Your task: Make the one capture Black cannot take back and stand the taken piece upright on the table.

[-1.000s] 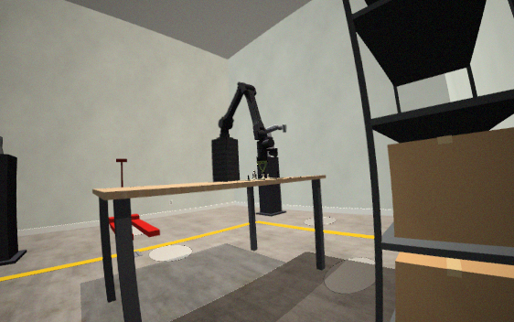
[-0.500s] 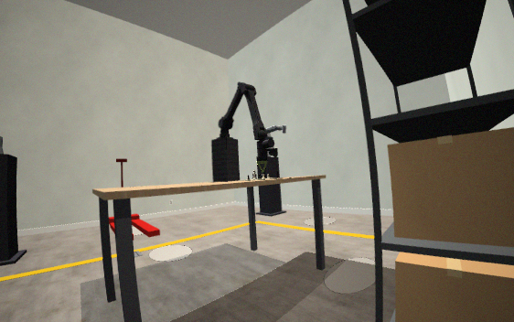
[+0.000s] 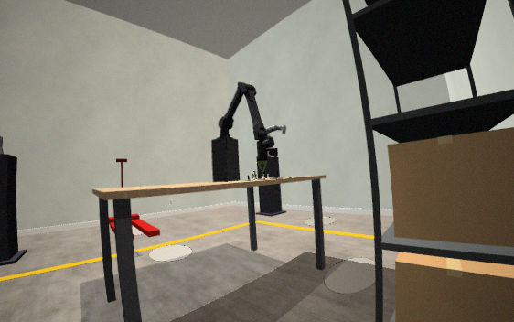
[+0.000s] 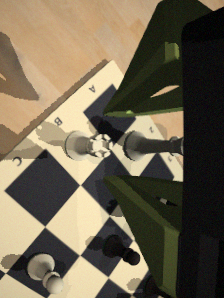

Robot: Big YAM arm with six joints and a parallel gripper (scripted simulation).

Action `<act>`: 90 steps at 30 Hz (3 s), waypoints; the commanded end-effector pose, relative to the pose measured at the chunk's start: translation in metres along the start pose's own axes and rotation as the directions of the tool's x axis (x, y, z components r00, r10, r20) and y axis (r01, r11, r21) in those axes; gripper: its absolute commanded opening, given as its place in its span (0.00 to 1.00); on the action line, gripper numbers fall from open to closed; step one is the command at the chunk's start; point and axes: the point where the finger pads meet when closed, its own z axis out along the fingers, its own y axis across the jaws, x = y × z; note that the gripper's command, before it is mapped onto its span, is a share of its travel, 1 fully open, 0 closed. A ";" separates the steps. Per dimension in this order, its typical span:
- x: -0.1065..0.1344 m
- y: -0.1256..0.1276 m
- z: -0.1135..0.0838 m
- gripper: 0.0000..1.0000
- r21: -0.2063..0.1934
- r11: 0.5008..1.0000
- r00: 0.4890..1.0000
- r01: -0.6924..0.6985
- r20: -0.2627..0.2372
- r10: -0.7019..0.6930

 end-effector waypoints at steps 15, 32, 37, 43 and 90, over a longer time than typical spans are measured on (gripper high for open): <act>-0.002 -0.007 -0.005 0.36 0.017 1.000 1.000 0.010 0.018 -0.011; -0.003 -0.007 -0.005 0.36 0.018 1.000 1.000 0.010 0.018 -0.010; -0.003 -0.007 -0.005 0.36 0.018 1.000 1.000 0.010 0.018 -0.010; -0.003 -0.007 -0.005 0.36 0.018 1.000 1.000 0.010 0.018 -0.010; -0.006 -0.012 -0.009 0.36 0.028 1.000 1.000 0.010 0.028 -0.011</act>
